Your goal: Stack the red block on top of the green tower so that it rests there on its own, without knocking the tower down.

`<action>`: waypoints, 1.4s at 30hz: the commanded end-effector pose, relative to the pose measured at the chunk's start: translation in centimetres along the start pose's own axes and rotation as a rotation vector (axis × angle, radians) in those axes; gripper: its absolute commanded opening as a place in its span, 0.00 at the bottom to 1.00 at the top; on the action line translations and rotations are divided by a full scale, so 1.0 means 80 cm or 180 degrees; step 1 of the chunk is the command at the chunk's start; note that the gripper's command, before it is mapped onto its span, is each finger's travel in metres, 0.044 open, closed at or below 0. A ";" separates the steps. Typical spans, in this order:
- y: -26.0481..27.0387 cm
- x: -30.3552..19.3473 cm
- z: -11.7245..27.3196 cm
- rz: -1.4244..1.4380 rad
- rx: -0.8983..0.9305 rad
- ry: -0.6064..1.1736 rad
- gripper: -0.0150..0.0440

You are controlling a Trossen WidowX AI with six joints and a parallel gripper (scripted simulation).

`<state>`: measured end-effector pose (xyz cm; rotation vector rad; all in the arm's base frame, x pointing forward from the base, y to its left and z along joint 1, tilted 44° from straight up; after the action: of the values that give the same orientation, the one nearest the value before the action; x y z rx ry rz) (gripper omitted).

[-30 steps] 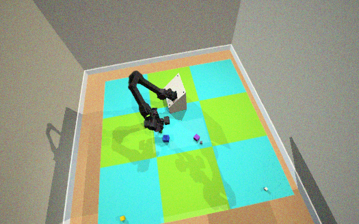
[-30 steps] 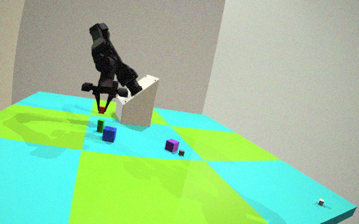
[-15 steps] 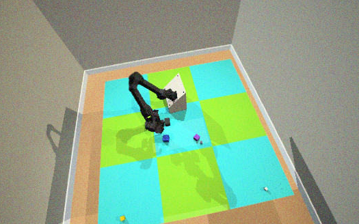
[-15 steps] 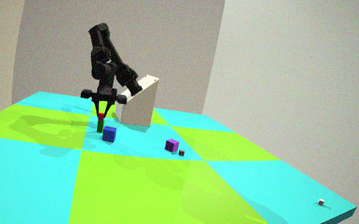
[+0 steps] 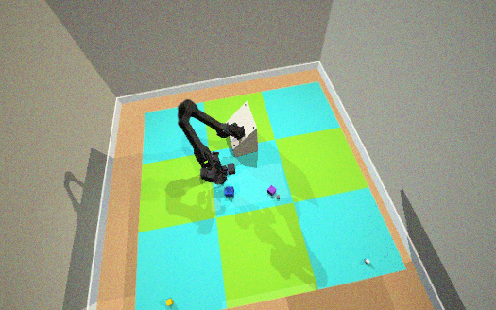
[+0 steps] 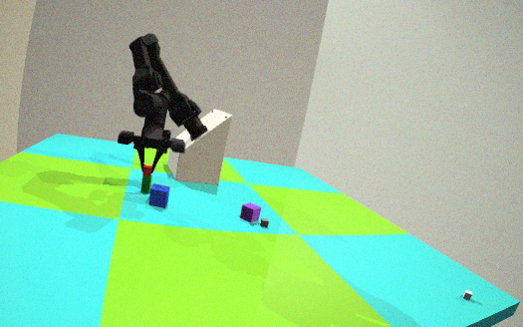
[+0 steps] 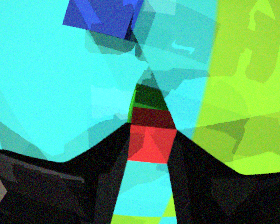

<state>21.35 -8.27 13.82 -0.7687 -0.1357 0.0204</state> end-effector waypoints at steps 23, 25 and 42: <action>0.001 0.000 0.000 0.0012 0.0004 -0.0001 0.88; 0.001 0.000 0.000 0.0012 0.0004 -0.0001 0.97; 0.001 0.000 0.000 0.0012 0.0004 -0.0001 1.00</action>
<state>21.33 -8.21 13.81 -0.7679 -0.1331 0.0247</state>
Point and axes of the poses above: the point midway between the two fingers, 35 mm back from their tips, its own z axis back along the fingers, its own y axis across the jaws, x = y × z, the point moved 8 cm from there along z, back along the fingers, and after that the axes turned 2 degrees about -z, right-handed, at the moved point
